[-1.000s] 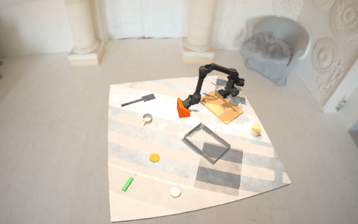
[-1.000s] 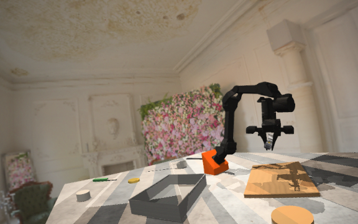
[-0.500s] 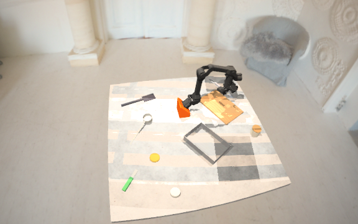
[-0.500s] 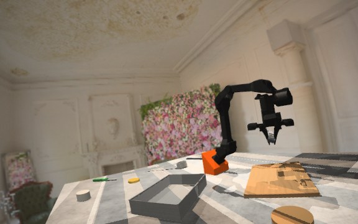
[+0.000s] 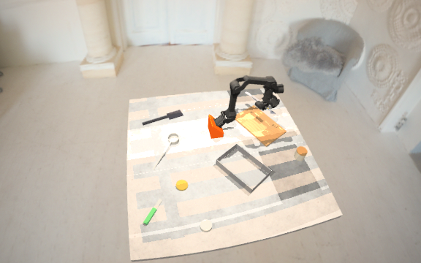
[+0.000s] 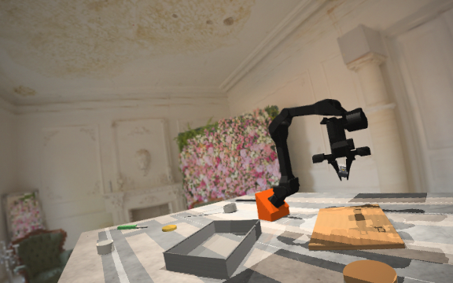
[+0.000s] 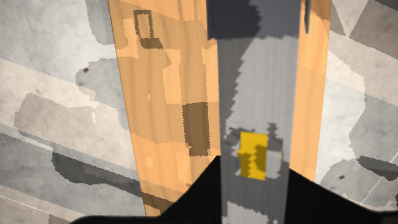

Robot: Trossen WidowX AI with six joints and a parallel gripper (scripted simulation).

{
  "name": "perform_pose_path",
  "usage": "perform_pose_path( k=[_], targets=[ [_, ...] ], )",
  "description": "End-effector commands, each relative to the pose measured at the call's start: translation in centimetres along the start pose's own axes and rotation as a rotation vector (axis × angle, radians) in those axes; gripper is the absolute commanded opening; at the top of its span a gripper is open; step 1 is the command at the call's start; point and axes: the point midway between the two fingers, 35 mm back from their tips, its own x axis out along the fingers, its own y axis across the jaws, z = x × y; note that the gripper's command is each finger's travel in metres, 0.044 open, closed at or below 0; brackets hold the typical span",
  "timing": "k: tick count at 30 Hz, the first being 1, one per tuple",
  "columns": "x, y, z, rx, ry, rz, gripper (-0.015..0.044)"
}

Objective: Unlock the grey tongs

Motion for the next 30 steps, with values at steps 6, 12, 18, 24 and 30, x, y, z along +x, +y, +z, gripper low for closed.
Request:
perform_pose_path(
  k=[6,12,18,24,30],
  targets=[
    [-1.6,-0.8,0.8,0.057,-0.075,0.049,-0.0150],
    [-2.6,-1.3,1.3,0.092,-0.137,0.077,-0.0150],
    [-3.6,-1.8,1.5,0.121,-0.203,0.103,-0.0150],
    [-4.6,-2.2,1.6,0.140,-0.272,0.126,-0.0150],
    [-5.5,-2.5,1.5,0.156,-0.345,0.145,-0.0150]
  ],
)
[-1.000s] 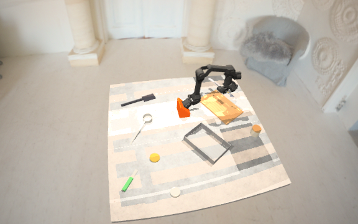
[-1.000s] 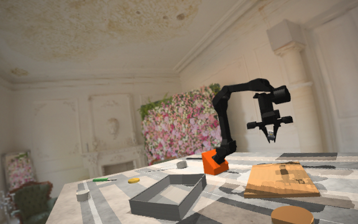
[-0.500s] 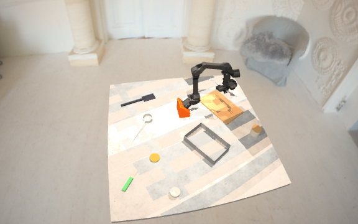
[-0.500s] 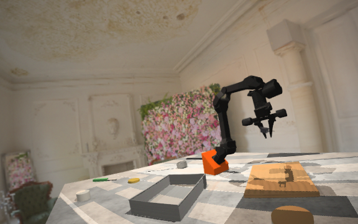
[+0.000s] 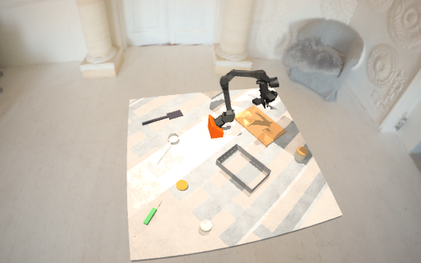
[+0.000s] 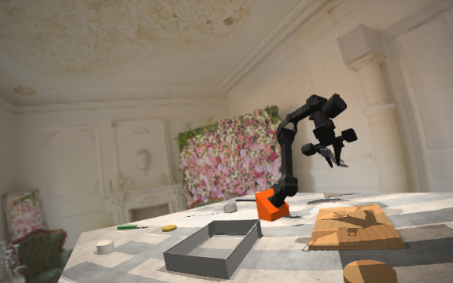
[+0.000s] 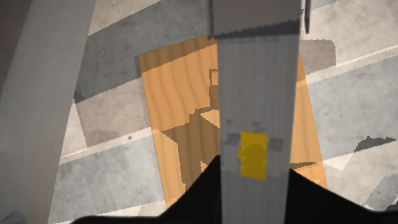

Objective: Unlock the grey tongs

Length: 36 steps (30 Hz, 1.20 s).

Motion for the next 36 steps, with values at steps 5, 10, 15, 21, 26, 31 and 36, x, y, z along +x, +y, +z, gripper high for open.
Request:
perform_pose_path(
  k=[5,10,15,21,26,31,36],
  targets=[
    [-1.4,-0.1,0.1,0.009,-0.101,0.038,-0.0150],
    [-2.1,-0.1,0.1,0.010,-0.166,0.052,-0.0150],
    [-2.7,-0.2,0.0,0.008,-0.232,0.062,-0.0150],
    [-3.4,-0.1,-0.3,0.001,-0.311,0.071,-0.0150],
    [-3.8,0.0,-0.6,-0.011,-0.379,0.075,-0.0150],
    [-4.2,0.2,-1.0,-0.027,-0.447,0.075,-0.0150],
    [-4.4,0.4,-1.4,-0.046,-0.514,0.070,-0.0150]
  ],
)
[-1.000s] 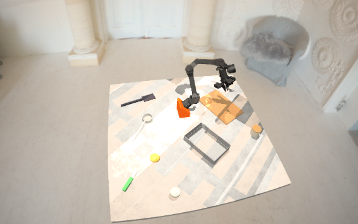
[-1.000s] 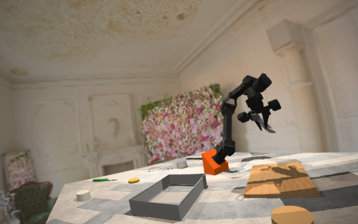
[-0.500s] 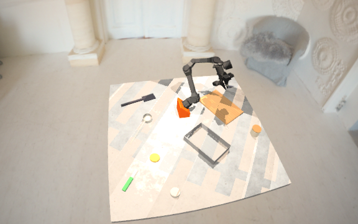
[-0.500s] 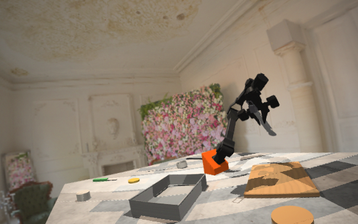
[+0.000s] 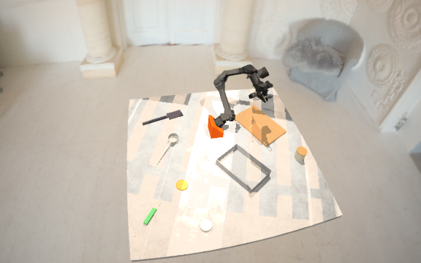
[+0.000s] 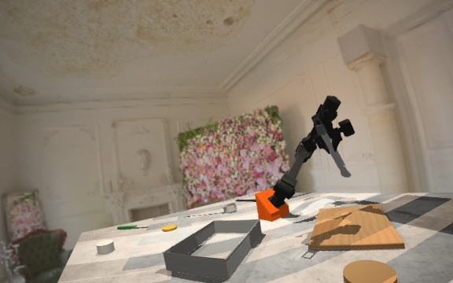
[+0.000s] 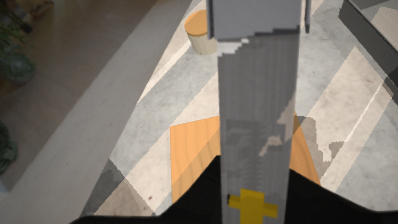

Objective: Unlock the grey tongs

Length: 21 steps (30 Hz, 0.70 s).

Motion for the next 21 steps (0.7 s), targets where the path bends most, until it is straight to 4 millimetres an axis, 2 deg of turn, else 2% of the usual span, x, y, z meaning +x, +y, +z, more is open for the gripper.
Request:
perform_pose_path(
  k=[1,21],
  targets=[
    [-0.4,0.3,-0.3,-0.026,-0.056,0.007,-0.0150],
    [-0.8,1.6,-2.3,-0.161,-0.314,-0.028,-0.0150]
  ],
)
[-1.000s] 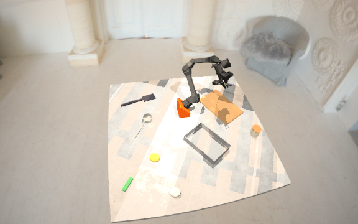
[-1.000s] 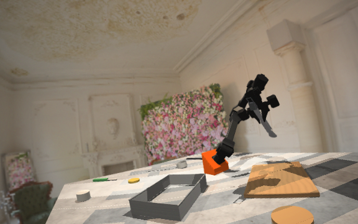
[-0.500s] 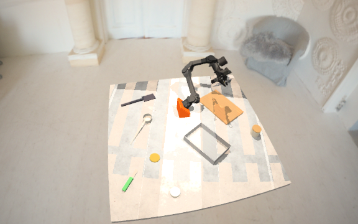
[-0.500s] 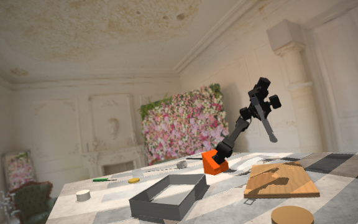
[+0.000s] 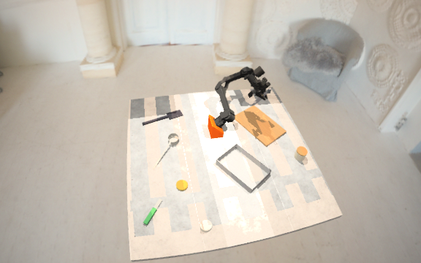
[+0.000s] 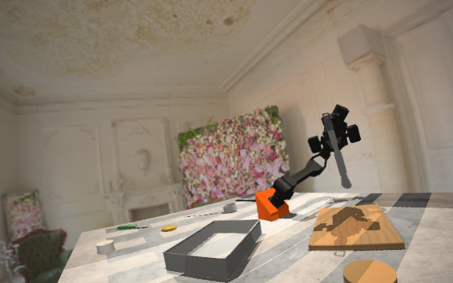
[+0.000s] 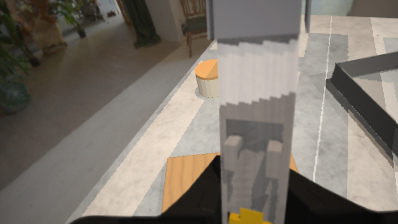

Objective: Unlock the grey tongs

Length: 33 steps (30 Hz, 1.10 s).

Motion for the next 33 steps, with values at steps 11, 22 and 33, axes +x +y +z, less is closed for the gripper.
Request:
perform_pose_path(
  k=[11,22,33],
  targets=[
    [0.03,1.00,-1.35,-0.102,-0.128,-0.026,-0.0150],
    [0.03,1.00,-1.35,-0.102,-0.128,-0.026,-0.0150],
    [0.03,1.00,-1.35,-0.102,-0.128,-0.026,-0.0150]
  ],
)
